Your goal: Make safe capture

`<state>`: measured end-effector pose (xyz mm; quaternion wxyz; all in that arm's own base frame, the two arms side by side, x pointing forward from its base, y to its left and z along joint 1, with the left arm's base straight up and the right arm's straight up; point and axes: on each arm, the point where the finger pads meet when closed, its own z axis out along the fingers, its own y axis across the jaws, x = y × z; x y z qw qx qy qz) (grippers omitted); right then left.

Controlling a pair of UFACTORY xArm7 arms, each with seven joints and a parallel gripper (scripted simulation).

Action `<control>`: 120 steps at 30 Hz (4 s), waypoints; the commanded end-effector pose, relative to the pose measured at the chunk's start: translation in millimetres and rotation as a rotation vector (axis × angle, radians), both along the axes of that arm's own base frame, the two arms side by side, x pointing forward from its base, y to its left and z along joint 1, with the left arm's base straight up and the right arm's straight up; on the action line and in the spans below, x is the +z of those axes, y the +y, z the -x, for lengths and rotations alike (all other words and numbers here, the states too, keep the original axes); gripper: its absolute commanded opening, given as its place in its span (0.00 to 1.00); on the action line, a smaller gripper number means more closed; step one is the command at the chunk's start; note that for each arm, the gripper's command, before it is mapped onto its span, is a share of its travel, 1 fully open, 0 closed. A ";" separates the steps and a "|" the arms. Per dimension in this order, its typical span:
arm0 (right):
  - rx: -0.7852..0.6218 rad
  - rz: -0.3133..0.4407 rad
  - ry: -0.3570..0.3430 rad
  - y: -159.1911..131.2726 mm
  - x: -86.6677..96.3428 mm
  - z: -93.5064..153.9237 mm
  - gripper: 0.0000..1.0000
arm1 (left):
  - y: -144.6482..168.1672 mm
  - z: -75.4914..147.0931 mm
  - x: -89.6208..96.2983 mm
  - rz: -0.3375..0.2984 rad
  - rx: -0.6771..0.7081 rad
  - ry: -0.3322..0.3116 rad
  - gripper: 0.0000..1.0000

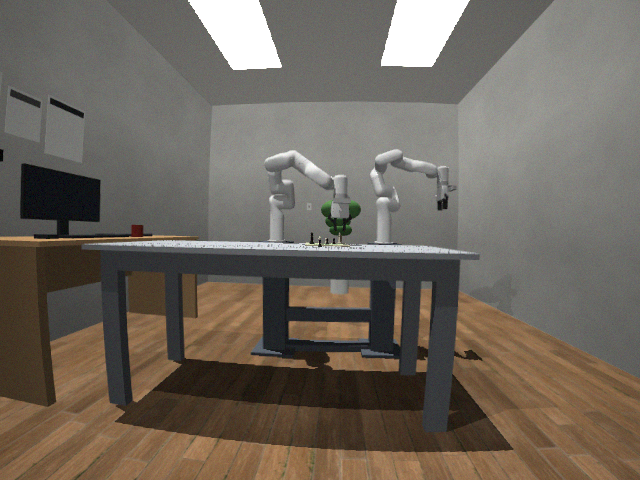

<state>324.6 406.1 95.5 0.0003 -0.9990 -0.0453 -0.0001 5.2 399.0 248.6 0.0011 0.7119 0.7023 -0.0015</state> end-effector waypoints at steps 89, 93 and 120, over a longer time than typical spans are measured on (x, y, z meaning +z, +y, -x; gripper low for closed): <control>0.000 -0.003 -0.002 1.1 -40.9 -0.6 0.00 | 0.9 -0.2 1.4 -0.004 0.000 -0.001 1.00; 0.000 -0.003 -0.002 1.1 -40.9 -0.6 0.00 | 0.9 -0.2 1.4 -0.004 0.000 -0.001 1.00; 0.000 -0.003 -0.002 0.9 58.7 -0.4 0.00 | 0.9 -0.2 1.4 -0.004 0.000 -0.001 1.00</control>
